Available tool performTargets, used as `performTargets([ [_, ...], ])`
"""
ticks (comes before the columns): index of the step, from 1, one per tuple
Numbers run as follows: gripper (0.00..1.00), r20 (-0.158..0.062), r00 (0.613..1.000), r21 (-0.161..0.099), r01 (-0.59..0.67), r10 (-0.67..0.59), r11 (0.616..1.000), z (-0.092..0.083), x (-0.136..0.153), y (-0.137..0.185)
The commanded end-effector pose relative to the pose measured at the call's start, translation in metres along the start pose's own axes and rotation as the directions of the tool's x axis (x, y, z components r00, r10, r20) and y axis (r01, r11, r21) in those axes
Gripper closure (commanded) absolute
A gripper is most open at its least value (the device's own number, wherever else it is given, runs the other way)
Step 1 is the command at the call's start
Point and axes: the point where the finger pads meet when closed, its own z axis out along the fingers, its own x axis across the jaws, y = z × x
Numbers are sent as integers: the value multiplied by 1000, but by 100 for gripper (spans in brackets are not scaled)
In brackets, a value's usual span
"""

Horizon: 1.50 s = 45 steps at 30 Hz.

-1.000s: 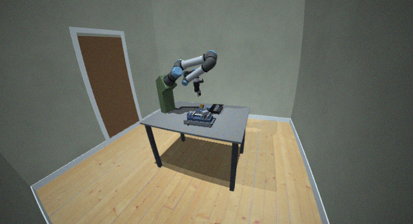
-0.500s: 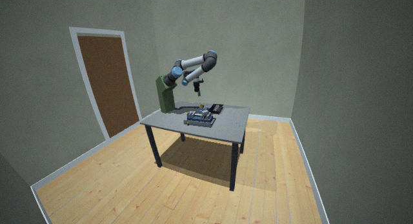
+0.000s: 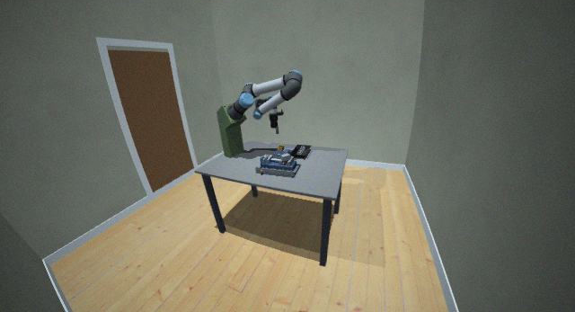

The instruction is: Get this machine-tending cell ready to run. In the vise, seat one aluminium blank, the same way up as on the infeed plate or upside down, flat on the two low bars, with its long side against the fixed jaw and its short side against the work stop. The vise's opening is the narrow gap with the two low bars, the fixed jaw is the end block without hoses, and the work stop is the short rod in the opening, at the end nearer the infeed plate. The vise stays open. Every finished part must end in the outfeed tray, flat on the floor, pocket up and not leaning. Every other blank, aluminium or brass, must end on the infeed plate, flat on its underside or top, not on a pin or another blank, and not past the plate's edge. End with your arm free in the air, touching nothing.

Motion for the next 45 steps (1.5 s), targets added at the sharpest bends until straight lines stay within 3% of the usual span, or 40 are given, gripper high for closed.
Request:
performTargets([
  [1, 100, 0, 1000, 1, 0, 0, 1000, 0, 0, 0],
  [23, 100, 0, 1000, 1, 0, 0, 1000, 5, 0, 0],
  [45, 100, 0, 1000, 1, 0, 0, 1000, 40, 0, 0],
])
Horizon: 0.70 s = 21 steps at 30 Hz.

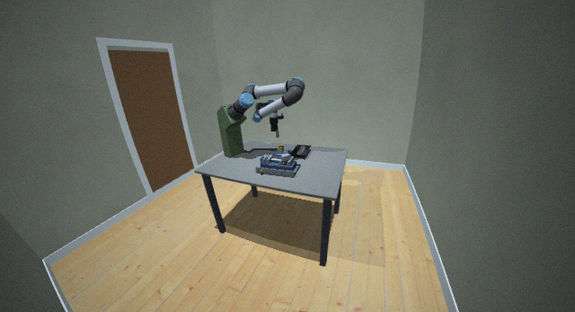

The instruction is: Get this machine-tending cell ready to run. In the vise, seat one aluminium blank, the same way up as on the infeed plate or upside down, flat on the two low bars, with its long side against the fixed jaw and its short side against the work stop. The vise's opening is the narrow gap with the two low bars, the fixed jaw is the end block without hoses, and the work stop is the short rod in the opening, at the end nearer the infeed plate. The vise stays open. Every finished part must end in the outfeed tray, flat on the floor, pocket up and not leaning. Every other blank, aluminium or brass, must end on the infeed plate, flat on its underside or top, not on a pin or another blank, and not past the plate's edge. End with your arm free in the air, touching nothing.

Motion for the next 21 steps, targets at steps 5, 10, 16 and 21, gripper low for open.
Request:
performTargets([
  [5, 100, 1, 1000, 1, 0, 0, 1000, 15, 0, 0],
  [10, 100, 1, 1000, 1, 0, 0, 1000, 23, 0, 0],
  [16, 100, 1, 1000, 1, 0, 0, 1000, 31, 0, 0],
  [21, 100, 1, 1000, 1, 0, 0, 1000, 35, 0, 0],
])
